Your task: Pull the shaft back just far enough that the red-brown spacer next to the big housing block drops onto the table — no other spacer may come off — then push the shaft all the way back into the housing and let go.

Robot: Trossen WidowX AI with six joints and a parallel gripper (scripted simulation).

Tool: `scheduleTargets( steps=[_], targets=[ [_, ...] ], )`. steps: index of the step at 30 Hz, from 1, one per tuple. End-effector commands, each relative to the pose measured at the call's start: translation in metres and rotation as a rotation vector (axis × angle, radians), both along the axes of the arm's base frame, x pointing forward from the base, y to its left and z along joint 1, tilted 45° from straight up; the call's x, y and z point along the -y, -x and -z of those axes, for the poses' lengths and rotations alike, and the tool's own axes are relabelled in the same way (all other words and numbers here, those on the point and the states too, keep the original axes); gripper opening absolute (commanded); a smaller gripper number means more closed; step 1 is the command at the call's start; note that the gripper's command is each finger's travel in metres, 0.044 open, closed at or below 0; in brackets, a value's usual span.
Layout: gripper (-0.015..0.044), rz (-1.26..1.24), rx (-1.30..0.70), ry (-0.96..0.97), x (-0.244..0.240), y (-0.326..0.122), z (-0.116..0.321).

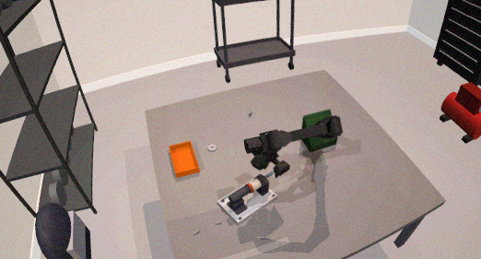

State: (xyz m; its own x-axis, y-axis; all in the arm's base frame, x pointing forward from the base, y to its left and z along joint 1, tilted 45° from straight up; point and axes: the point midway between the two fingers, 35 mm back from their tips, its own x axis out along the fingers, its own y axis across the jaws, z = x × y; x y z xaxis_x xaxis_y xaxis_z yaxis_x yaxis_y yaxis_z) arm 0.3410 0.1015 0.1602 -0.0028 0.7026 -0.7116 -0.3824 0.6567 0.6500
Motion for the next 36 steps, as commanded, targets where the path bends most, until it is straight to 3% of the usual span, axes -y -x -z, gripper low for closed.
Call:
scheduleTargets(
  steps=[1, 23, 29, 36],
  targets=[
    [0.0440, 0.000, -0.004, -0.004, 0.000, 0.000, 0.001],
    [0.0440, -0.011, 0.015, -0.004, 0.001, 0.000, 0.001],
    [0.0440, -0.374, 0.618, 0.054, 0.002, -0.002, 0.016],
    [0.0440, -0.862, 1.380, 0.275, 0.003, 0.002, 0.027]
  ],
)
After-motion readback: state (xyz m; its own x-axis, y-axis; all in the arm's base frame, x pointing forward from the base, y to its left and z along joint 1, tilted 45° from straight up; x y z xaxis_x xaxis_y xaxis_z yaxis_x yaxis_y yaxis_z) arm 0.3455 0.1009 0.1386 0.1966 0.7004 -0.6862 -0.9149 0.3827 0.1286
